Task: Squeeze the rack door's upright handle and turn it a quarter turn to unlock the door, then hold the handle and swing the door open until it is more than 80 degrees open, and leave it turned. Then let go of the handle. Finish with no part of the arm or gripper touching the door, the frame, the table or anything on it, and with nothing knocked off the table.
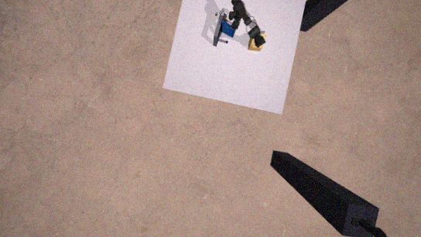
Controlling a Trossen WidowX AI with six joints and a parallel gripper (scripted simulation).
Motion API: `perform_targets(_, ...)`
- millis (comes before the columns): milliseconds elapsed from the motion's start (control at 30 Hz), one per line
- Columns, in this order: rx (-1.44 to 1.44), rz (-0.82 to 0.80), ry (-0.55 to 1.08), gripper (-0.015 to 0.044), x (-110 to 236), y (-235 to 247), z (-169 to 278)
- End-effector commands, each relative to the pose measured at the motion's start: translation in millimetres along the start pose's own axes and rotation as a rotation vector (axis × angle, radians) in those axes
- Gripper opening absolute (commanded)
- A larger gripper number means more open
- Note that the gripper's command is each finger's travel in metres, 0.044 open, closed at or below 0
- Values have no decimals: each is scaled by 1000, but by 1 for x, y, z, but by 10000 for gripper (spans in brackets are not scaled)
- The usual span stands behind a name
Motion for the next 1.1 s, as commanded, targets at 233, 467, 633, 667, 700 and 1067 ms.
perform_targets(233, 204, 4, 1, 25, 0, -22, -8)
perform_targets(467, 250, 4, 1, 25, 0, -28, -10)
perform_targets(633, 250, 4, 1, 25, 0, -28, -10)
perform_targets(667, 250, 4, 1, 25, 0, -28, -10)
perform_targets(700, 250, 4, 1, 25, 0, -28, -10)
perform_targets(1067, 250, 4, 1, 209, 0, -28, -10)
Point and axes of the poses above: the point midway between the two fingers, 35 mm back from their tips, its own x axis back along the fingers, its own y axis across the jaws, z = x × y, the point moved 3 cm from there along x, back along the fingers, and after that the axes turned 2 degrees about x, right-handed, at the moved point
